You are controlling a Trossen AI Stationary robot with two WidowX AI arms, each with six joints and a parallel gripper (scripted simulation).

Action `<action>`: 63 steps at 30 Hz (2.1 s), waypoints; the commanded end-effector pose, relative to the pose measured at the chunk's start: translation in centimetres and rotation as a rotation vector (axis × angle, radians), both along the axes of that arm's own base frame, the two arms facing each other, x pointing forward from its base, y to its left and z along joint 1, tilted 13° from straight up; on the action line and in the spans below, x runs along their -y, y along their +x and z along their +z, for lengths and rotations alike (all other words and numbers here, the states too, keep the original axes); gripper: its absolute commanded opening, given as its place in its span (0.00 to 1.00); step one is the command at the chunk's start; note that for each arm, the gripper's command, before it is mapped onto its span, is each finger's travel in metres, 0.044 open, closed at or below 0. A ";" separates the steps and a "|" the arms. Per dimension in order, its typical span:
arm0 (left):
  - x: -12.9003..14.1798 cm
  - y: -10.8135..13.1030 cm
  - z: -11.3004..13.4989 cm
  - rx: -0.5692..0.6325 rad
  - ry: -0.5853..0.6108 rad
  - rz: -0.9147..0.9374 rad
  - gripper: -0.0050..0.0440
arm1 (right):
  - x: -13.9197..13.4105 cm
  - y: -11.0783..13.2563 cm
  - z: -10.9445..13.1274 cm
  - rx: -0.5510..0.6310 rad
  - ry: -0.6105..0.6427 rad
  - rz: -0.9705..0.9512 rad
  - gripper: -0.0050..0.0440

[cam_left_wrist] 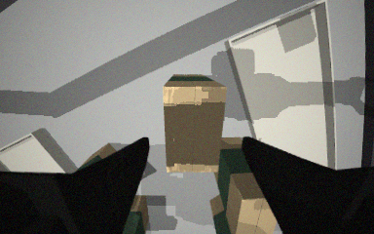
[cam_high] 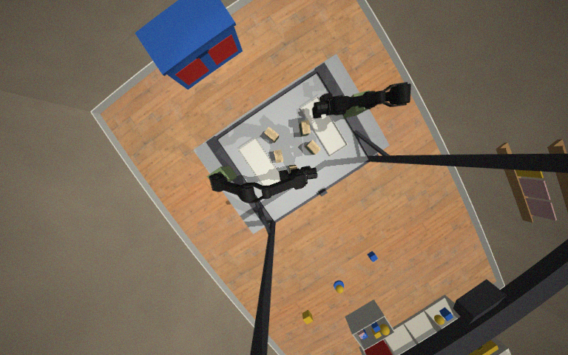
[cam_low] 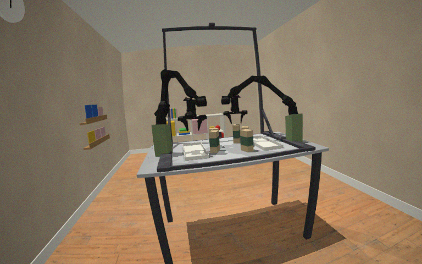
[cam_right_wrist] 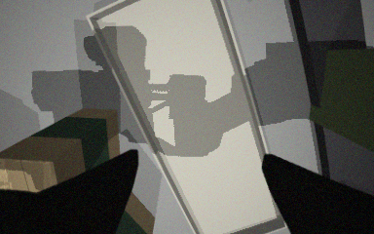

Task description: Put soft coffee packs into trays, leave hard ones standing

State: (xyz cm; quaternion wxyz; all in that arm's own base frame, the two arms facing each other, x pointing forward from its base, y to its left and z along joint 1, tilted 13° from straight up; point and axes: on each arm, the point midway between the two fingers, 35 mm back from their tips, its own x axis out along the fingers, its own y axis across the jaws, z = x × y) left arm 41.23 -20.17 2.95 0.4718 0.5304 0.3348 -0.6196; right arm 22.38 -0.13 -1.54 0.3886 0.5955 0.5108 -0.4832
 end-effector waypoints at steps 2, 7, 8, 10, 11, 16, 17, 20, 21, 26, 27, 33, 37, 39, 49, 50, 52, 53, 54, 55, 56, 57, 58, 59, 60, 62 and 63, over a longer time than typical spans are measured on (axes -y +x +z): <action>0.1 0.4 1.4 0.032 -0.013 -0.004 0.85 | 0.1 0.4 0.4 0.021 -0.004 0.003 0.85; 0.1 -0.5 1.4 0.031 -0.013 -0.004 0.85 | 0.1 0.4 0.4 0.021 -0.004 0.003 0.85; 0.2 -1.3 1.4 0.031 -0.013 -0.004 0.85 | 0.1 0.4 0.4 0.021 -0.004 0.003 0.85; 0.3 -3.0 1.4 0.030 -0.013 -0.004 0.85 | 0.1 0.4 0.4 0.021 -0.004 0.003 0.85; 0.4 -3.8 1.4 0.030 -0.013 -0.004 0.85 | 0.1 0.4 0.4 0.021 -0.004 0.003 0.85; 0.5 -6.3 1.4 0.028 -0.013 -0.004 0.85 | 0.1 0.4 0.4 0.021 -0.004 0.003 0.85; 0.6 -7.1 1.4 0.028 -0.013 -0.004 0.85 | 0.1 0.4 0.4 0.021 -0.004 0.003 0.85; 0.8 -9.6 1.3 0.026 -0.014 -0.004 0.85 | 0.1 0.4 0.4 0.021 -0.004 0.003 0.85; 0.8 -10.5 1.3 0.026 -0.014 -0.004 0.85 | 0.1 0.4 0.4 0.021 -0.004 0.003 0.85; 1.1 -14.6 1.4 0.024 -0.014 -0.004 0.85 | 0.1 0.4 0.4 0.021 -0.004 0.003 0.85; 1.2 -15.5 1.4 0.023 -0.014 -0.004 0.85 | 0.1 0.4 0.4 0.021 -0.004 0.003 0.85; 1.2 -15.9 1.4 0.023 -0.014 -0.004 0.85 | 0.1 0.4 0.4 0.021 -0.004 0.003 0.85; 1.2 -15.9 1.4 0.023 -0.014 -0.004 0.85 | 0.1 0.4 0.4 0.021 -0.004 0.003 0.85; 1.2 -15.9 1.4 0.023 -0.014 -0.004 0.85 | 0.1 0.4 0.4 0.021 -0.004 0.003 0.85; 1.2 -15.9 1.4 0.023 -0.014 -0.004 0.85 | 0.1 0.4 0.4 0.021 -0.004 0.003 0.85; 1.2 -15.9 1.4 0.023 -0.014 -0.004 0.85 | 0.1 0.4 0.4 0.021 -0.004 0.003 0.85; 1.2 -15.9 1.4 0.023 -0.014 -0.004 0.85 | 0.1 0.4 0.4 0.021 -0.004 0.003 0.85; 0.6 -15.4 1.2 0.016 -0.014 0.028 0.85 | 0.1 0.4 0.4 0.021 -0.004 0.003 0.85; 0.0 -14.8 1.1 0.016 -0.014 0.028 0.85 | 0.1 0.4 0.4 0.021 -0.004 0.003 0.85; -0.7 -14.3 0.9 0.016 -0.013 0.028 0.85 | 0.1 0.4 0.4 0.021 -0.004 0.003 0.85; -1.3 -13.7 0.8 0.017 -0.013 0.028 0.85 | 0.1 0.4 0.4 0.021 -0.004 0.003 0.85; -1.9 -13.2 0.7 0.017 -0.013 0.028 0.85 | 0.1 0.4 0.4 0.021 -0.004 0.003 0.85; -2.5 -12.6 0.5 0.017 -0.012 0.028 0.85 | 0.1 0.4 0.4 0.021 -0.004 0.003 0.85; -3.1 -12.1 0.4 0.017 -0.012 0.028 0.85 | 0.1 0.4 0.4 0.021 -0.004 0.003 0.85; -3.8 -11.5 0.2 0.018 -0.011 0.028 0.85 | 0.1 0.4 0.4 0.021 -0.004 0.003 0.85; -5.0 -10.4 0.0 0.018 -0.011 0.028 0.85 | 0.1 0.4 0.4 0.021 -0.004 0.003 0.85; -5.6 -9.9 -0.2 0.019 -0.010 0.028 0.85 | 0.1 0.4 0.4 0.021 -0.004 0.003 0.85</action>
